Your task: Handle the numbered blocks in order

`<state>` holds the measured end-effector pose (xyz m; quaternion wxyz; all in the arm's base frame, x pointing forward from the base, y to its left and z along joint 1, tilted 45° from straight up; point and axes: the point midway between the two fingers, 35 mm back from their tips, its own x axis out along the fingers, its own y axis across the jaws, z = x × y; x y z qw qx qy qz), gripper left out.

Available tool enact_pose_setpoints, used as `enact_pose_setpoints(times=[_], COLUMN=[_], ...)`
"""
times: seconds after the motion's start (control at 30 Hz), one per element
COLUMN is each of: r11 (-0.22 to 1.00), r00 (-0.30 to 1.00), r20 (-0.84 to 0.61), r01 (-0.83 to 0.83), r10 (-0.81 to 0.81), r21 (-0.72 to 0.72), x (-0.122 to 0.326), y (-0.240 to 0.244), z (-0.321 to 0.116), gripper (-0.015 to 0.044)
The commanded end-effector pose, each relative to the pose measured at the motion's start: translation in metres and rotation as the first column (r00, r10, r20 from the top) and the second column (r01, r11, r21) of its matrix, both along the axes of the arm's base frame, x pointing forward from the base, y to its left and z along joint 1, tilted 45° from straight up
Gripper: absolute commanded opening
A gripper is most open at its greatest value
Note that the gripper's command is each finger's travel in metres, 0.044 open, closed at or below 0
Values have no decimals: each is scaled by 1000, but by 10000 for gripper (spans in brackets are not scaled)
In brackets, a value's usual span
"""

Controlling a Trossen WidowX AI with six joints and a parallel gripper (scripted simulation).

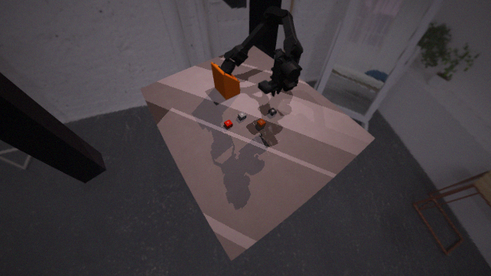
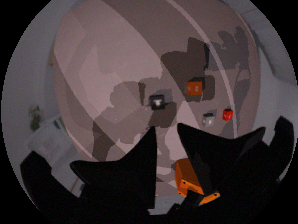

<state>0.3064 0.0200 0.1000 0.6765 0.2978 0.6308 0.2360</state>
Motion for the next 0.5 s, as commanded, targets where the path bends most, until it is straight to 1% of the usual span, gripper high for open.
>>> enact_pose_setpoints(times=[0.0, 0.13, 0.27, 0.3, 0.47], r11=[1000, 1000, 1000, 1000, 1000], r00=[1000, 1000, 1000, 1000, 1000], r20=[-6, -5, -5, -5, -5], r01=[2, 2, 1, 1, 1], r10=[-1, -2, -1, -1, -1], r21=[5, 8, 11, 11, 11], x=[-1, 4, 4, 4, 4], y=[11, 54, 61, 61, 62], z=[-6, -48, -54, -54, -55], gripper=[172, 278, 383, 400, 400])
